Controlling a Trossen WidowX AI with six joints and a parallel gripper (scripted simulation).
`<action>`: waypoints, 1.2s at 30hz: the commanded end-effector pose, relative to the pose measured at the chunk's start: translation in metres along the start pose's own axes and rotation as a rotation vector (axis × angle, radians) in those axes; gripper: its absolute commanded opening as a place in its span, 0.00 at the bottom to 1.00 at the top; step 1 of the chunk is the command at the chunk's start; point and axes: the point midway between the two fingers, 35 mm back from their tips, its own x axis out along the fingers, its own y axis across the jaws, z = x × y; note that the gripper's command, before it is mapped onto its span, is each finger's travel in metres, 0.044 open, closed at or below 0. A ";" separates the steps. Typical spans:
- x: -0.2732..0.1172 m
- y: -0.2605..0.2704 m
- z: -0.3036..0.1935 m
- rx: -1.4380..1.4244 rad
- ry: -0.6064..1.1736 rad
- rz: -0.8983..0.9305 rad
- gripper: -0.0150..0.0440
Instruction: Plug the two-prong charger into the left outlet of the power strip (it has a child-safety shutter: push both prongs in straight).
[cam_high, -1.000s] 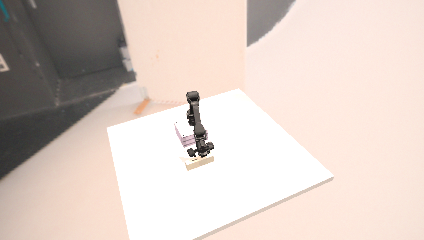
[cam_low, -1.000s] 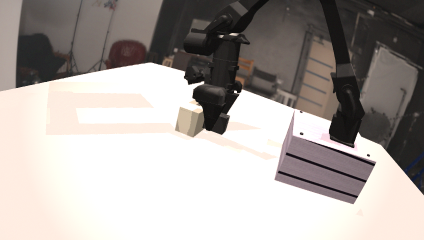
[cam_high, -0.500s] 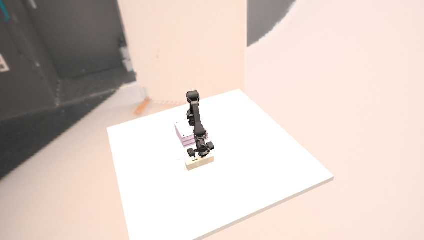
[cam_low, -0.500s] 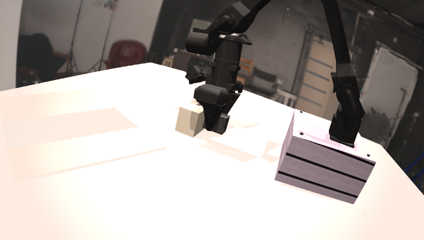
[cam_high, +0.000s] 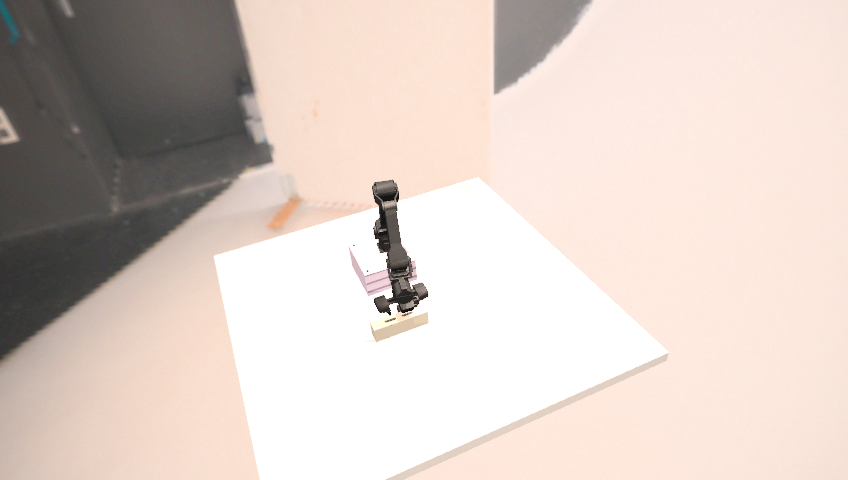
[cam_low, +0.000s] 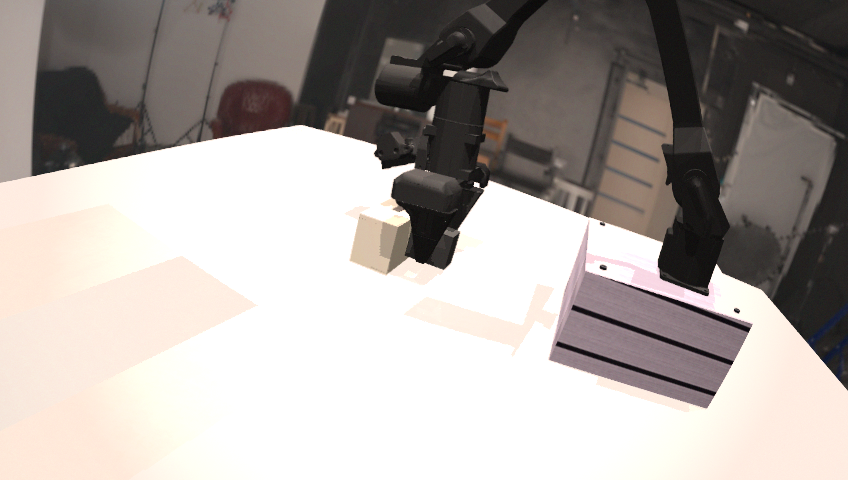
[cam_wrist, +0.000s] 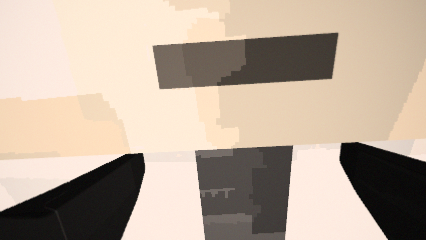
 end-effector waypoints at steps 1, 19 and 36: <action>0.001 0.001 -0.003 -0.005 -0.001 0.005 1.00; 0.001 0.001 -0.007 -0.006 -0.013 0.004 1.00; 0.002 0.000 -0.022 -0.006 -0.012 0.004 1.00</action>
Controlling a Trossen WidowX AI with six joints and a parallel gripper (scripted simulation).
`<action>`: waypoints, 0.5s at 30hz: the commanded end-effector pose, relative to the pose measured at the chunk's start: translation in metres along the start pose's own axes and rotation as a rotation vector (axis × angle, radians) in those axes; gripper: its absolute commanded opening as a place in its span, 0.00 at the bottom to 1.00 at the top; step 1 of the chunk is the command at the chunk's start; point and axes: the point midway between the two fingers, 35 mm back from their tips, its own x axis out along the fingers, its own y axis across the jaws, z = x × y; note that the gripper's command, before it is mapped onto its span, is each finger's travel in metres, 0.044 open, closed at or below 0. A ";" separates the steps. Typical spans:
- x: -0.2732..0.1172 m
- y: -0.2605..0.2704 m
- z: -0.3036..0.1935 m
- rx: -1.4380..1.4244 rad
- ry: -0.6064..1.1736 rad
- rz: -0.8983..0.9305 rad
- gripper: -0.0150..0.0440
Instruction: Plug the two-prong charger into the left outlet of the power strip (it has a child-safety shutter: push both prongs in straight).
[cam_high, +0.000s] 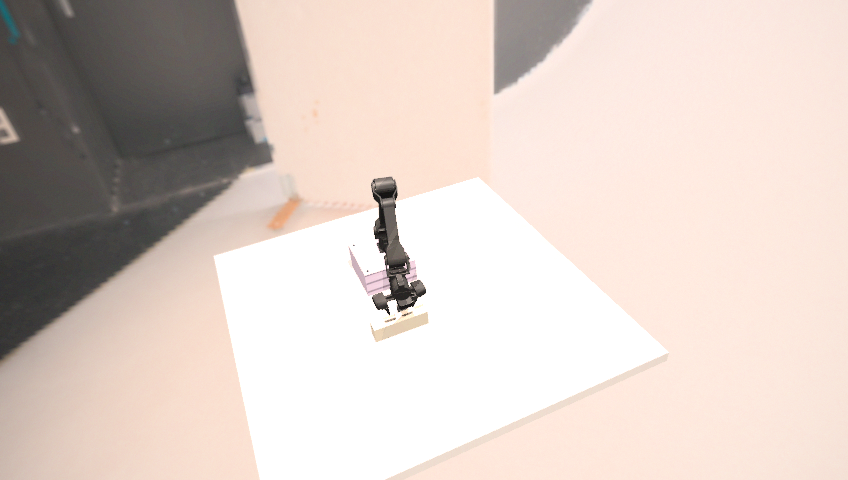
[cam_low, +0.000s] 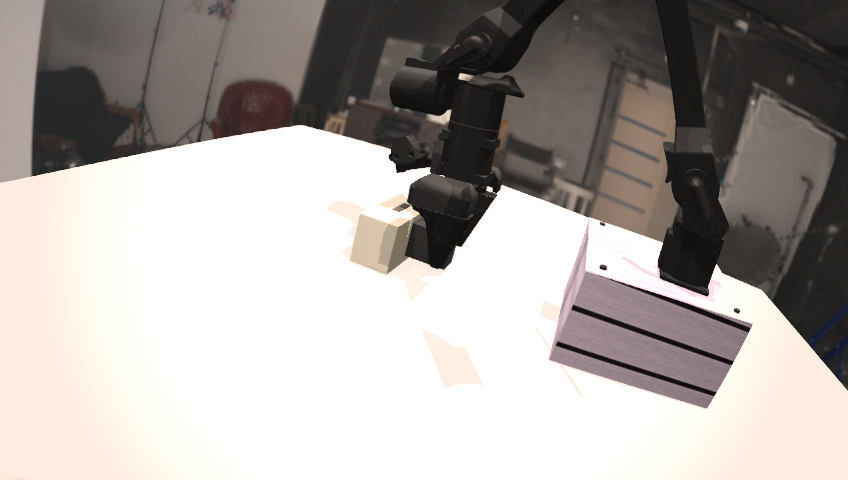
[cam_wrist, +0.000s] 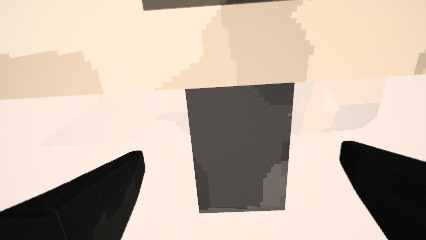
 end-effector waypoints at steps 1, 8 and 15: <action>0.000 0.001 -0.007 -0.004 0.000 0.006 1.00; 0.001 0.001 -0.015 -0.004 0.001 0.006 1.00; 0.001 0.000 -0.023 -0.004 0.001 0.006 1.00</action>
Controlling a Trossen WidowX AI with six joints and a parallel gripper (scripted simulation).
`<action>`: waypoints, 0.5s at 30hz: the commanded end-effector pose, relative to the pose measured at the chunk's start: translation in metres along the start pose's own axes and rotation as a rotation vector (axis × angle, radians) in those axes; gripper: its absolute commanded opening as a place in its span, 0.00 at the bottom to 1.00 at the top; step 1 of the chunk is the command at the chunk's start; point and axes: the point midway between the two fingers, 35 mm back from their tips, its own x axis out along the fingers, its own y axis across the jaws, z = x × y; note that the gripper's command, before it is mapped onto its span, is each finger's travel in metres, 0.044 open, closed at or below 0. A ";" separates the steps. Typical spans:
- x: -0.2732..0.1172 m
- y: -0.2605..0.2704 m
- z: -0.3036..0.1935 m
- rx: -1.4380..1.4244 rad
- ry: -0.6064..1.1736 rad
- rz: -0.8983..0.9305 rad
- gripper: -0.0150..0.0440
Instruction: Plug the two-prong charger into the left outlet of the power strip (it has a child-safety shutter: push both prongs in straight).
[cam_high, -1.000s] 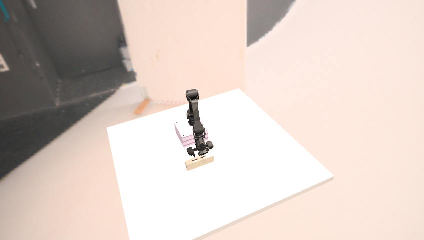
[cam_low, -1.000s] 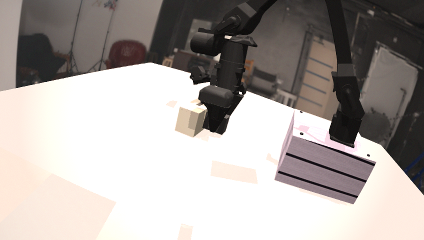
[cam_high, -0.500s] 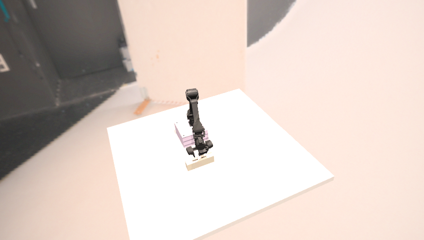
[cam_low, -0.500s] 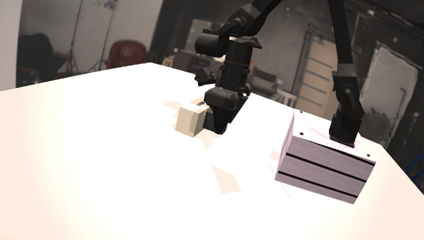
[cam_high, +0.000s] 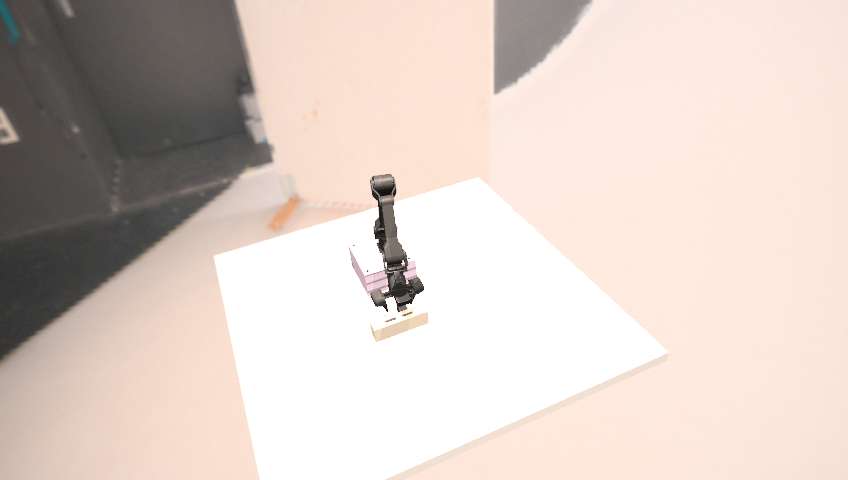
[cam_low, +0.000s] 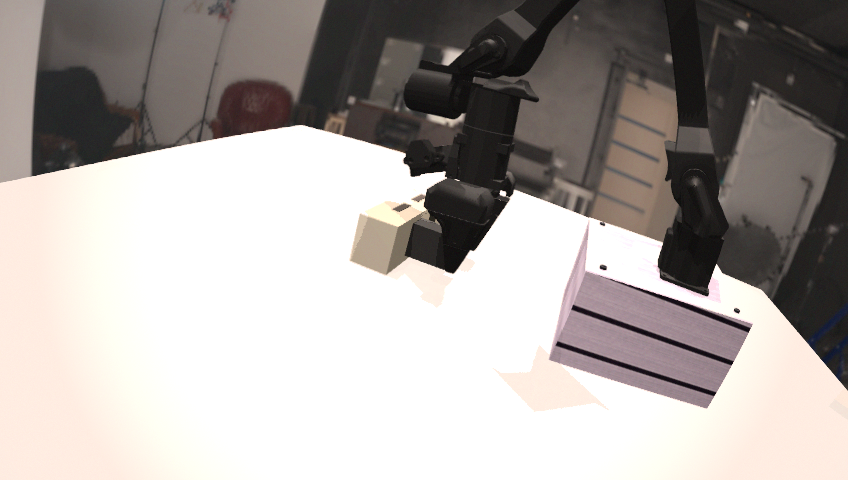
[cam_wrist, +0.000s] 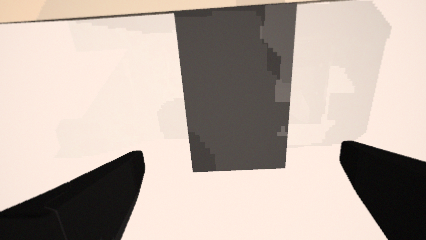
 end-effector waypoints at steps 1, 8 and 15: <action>0.001 0.001 -0.007 -0.004 0.000 0.006 1.00; 0.001 0.001 -0.015 -0.004 0.001 0.006 1.00; 0.002 0.001 -0.023 -0.004 0.002 0.006 1.00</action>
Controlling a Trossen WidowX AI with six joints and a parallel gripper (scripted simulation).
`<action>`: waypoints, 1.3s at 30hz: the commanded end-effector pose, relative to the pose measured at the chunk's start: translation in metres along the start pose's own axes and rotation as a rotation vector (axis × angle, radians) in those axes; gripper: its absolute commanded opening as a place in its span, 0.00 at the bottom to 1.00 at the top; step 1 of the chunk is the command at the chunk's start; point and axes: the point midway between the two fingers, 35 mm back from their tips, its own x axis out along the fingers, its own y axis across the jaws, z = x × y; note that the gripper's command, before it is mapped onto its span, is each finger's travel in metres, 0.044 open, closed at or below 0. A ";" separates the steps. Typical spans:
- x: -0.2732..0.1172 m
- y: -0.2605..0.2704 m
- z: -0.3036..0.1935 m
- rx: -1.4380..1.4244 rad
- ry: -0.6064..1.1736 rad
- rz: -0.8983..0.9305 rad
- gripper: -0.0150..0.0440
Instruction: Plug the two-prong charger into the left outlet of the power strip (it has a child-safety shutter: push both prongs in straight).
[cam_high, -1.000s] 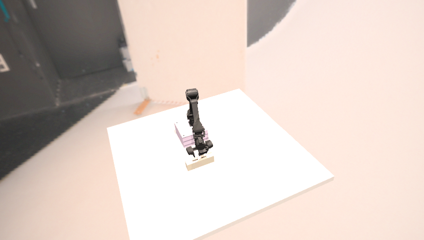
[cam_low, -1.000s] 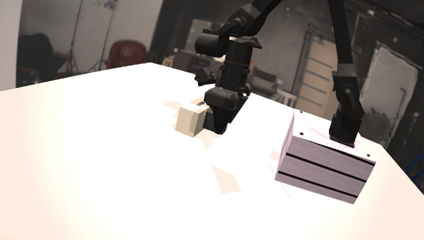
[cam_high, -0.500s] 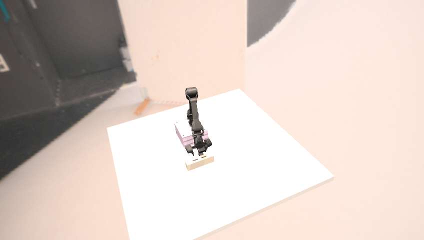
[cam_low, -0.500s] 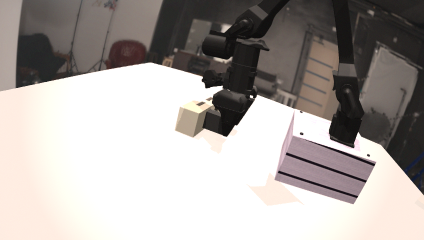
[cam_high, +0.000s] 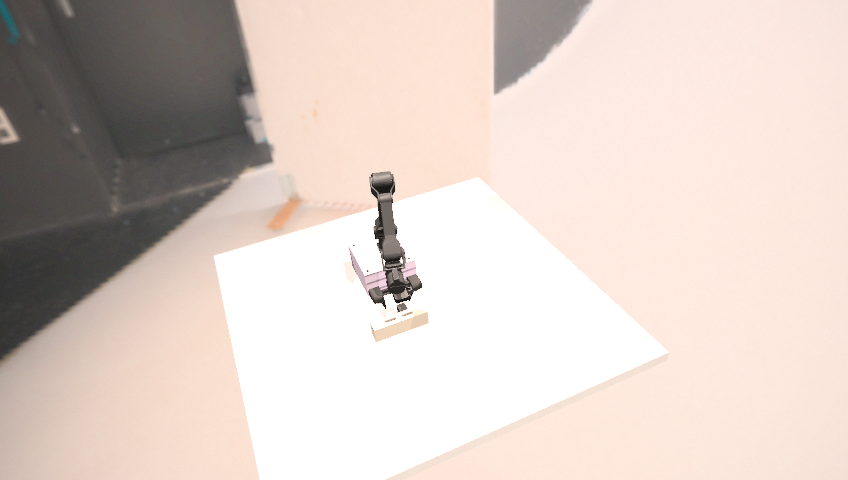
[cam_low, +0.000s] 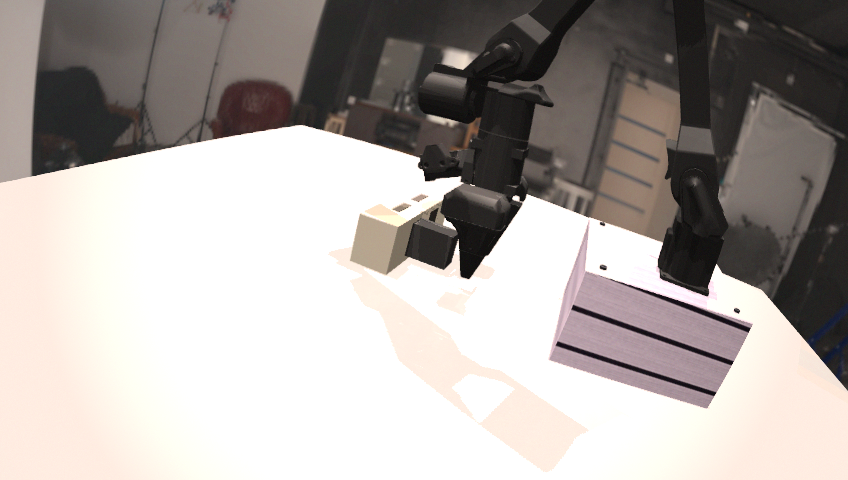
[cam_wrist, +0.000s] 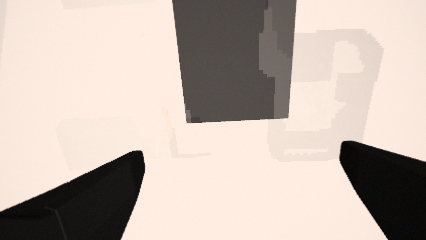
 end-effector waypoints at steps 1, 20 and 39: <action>0.001 0.001 -0.007 -0.004 0.000 0.006 1.00; -0.064 0.002 0.002 0.109 -0.483 -0.026 1.00; -0.078 0.003 0.002 0.127 -0.595 -0.027 1.00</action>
